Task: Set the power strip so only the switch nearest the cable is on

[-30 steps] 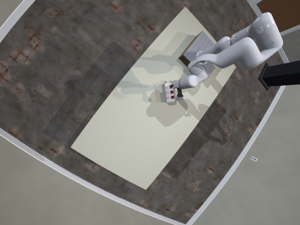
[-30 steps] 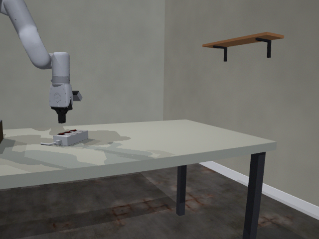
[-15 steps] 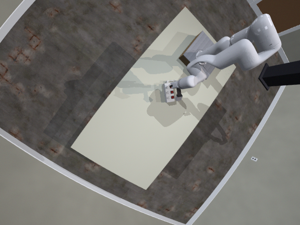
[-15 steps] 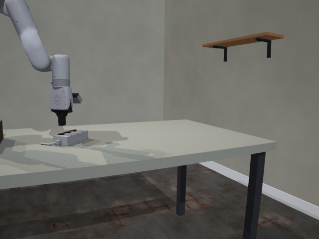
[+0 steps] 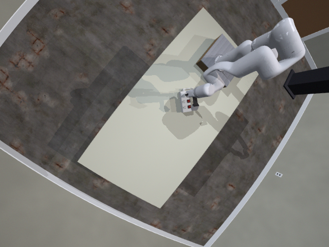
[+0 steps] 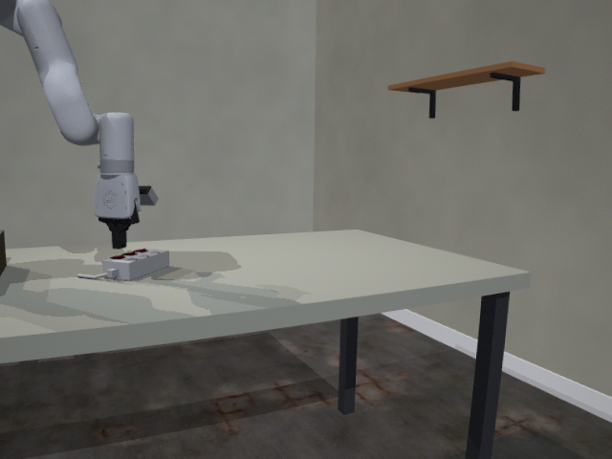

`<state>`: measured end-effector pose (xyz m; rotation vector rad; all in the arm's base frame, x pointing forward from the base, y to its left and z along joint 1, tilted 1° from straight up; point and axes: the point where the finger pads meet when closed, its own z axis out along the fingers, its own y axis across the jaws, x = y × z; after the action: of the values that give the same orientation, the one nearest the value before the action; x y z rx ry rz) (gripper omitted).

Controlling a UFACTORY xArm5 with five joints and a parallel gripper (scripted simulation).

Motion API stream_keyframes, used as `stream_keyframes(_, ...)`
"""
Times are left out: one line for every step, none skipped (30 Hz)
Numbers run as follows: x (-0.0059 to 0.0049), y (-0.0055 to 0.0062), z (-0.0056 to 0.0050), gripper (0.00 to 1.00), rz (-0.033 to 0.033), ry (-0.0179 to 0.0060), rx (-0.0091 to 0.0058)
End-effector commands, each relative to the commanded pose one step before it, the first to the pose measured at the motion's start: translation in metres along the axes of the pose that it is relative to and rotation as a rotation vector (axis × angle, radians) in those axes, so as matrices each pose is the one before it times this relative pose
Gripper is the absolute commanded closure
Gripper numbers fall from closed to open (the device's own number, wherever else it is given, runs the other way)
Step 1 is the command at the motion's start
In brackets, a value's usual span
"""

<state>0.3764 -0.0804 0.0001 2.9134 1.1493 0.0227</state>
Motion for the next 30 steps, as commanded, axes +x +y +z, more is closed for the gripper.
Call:
stream_keyframes(0.00081,0.00116,0.00509,1.0,-0.00001,0.00188,-0.00266)
stream_keyframes(0.00001,0.00001,0.00095,1.0,0.0,0.0,0.0)
stream_keyframes(0.0,0.00001,0.0009,1.0,0.0,0.0,0.0)
stream_keyframes(0.0,0.0,0.00084,1.0,0.0,0.0,0.0)
stream_keyframes(0.0,0.0,0.00077,1.0,0.0,0.0,0.0)
stream_keyframes(0.0,0.0,0.00071,1.0,0.0,0.0,0.0)
stream_keyframes(0.0,0.0,0.0,1.0,0.0,0.0,0.0)
stream_keyframes(0.0,0.0,0.0,1.0,0.0,0.0,0.0)
stream_keyframes(0.0,0.0,0.00064,1.0,0.0,0.0,0.0)
stream_keyframes(0.0,0.0,0.00057,1.0,0.0,0.0,0.0)
stream_keyframes(0.0,0.0,0.00051,1.0,0.0,0.0,0.0)
stream_keyframes(0.0,0.0,0.00044,1.0,0.0,0.0,0.0)
stream_keyframes(0.0,0.0,0.00037,1.0,0.0,0.0,0.0)
stream_keyframes(0.0,0.0,0.00031,1.0,0.0,0.0,0.0)
stream_keyframes(0.0,0.0,0.00025,1.0,0.0,0.0,0.0)
stream_keyframes(0.0,0.0,0.0002,1.0,0.0,0.0,0.0)
stream_keyframes(0.0,0.0,0.00015,1.0,0.0,0.0,0.0)
stream_keyframes(0.0,0.0,0.0001,1.0,0.0,0.0,0.0)
stream_keyframes(0.0,0.0,0.00006,1.0,0.0,0.0,0.0)
stream_keyframes(0.0,0.0,0.00003,1.0,0.0,0.0,0.0)
stream_keyframes(0.0,0.0,0.00001,1.0,0.0,0.0,0.0)
stream_keyframes(0.0,0.0,0.0,1.0,0.0,0.0,0.0)
stream_keyframes(0.0,0.0,0.0,1.0,0.0,0.0,0.0)
stream_keyframes(0.0,0.0,0.0,1.0,0.0,0.0,0.0)
stream_keyframes(0.0,0.0,0.0,1.0,0.0,0.0,0.0)
stream_keyframes(0.0,0.0,0.0,1.0,0.0,0.0,0.0)
stream_keyframes(0.0,0.0,0.0,1.0,0.0,0.0,0.0)
stream_keyframes(0.0,0.0,0.0,1.0,0.0,0.0,0.0)
stream_keyframes(0.0,0.0,0.0,1.0,0.0,0.0,0.0)
stream_keyframes(0.0,0.0,0.0,1.0,0.0,0.0,0.0)
